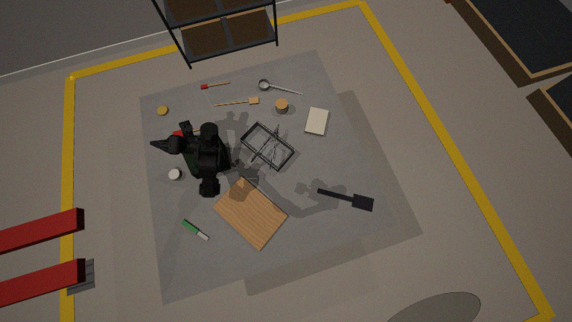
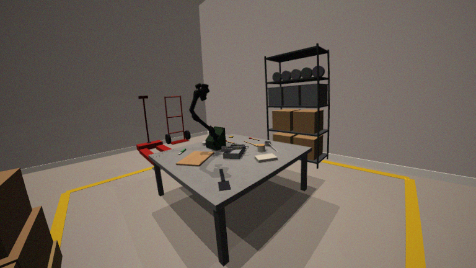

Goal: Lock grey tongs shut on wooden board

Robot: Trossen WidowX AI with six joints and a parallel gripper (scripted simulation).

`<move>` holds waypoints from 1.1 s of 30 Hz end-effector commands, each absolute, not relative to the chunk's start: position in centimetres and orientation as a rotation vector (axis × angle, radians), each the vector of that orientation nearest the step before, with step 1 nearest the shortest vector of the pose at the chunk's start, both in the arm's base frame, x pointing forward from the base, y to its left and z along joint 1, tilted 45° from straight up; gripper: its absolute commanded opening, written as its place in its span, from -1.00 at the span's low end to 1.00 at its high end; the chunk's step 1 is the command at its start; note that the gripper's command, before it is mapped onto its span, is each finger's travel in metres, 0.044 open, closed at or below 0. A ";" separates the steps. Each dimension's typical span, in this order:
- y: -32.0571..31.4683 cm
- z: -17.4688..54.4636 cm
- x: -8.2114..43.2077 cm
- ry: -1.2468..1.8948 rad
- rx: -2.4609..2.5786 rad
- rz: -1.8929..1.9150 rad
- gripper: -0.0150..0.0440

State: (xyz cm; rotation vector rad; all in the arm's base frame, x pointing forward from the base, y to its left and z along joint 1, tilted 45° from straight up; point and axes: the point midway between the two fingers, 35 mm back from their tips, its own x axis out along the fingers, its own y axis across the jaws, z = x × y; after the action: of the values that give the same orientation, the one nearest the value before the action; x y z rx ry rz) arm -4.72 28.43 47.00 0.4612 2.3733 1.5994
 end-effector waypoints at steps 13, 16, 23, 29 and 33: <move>33.9 37.0 3.7 2.335 0.660 0.795 1.00; 34.5 33.6 6.8 2.283 0.733 0.547 1.00; 33.6 25.5 14.4 2.101 0.898 -0.034 1.00; 30.4 19.0 20.3 1.859 1.025 -0.502 1.00; 27.1 14.9 23.6 1.666 1.088 -0.780 1.00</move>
State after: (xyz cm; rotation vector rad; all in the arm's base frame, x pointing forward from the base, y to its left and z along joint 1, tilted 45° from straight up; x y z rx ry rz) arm 20.43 30.39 19.13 1.0299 1.8549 -0.4974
